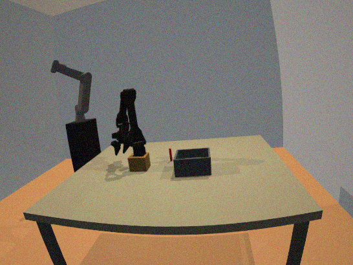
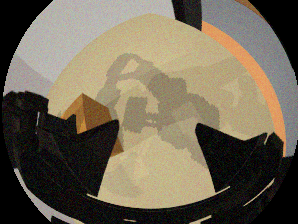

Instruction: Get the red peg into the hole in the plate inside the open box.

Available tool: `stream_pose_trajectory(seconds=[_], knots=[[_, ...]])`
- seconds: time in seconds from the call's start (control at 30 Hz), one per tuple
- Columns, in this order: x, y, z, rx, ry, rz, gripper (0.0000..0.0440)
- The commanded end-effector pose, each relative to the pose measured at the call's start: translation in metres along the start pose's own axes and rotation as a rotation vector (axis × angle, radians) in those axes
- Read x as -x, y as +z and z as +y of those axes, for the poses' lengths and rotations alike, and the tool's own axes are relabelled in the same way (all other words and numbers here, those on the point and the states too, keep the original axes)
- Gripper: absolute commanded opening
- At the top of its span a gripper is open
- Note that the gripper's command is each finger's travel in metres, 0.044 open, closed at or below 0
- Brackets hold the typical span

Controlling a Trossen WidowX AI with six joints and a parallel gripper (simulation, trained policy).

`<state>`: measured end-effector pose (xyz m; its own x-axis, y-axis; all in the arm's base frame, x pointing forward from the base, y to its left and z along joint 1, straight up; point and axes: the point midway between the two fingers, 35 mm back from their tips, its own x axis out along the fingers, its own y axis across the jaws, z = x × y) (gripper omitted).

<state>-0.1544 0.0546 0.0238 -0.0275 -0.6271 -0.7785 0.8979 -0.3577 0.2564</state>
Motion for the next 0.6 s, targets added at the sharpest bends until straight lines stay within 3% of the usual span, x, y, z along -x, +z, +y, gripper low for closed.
stream_pose_trajectory(seconds=[0.0, 0.1, 0.57], knots=[[0.004, -0.003, -0.005, -0.017, -0.027, 0.015, 0.0413], [0.016, -0.011, -0.018, -0.086, -0.101, 0.047, 0.044], [0.087, -0.044, -0.057, -0.439, -0.44, 0.131, 0.044]])
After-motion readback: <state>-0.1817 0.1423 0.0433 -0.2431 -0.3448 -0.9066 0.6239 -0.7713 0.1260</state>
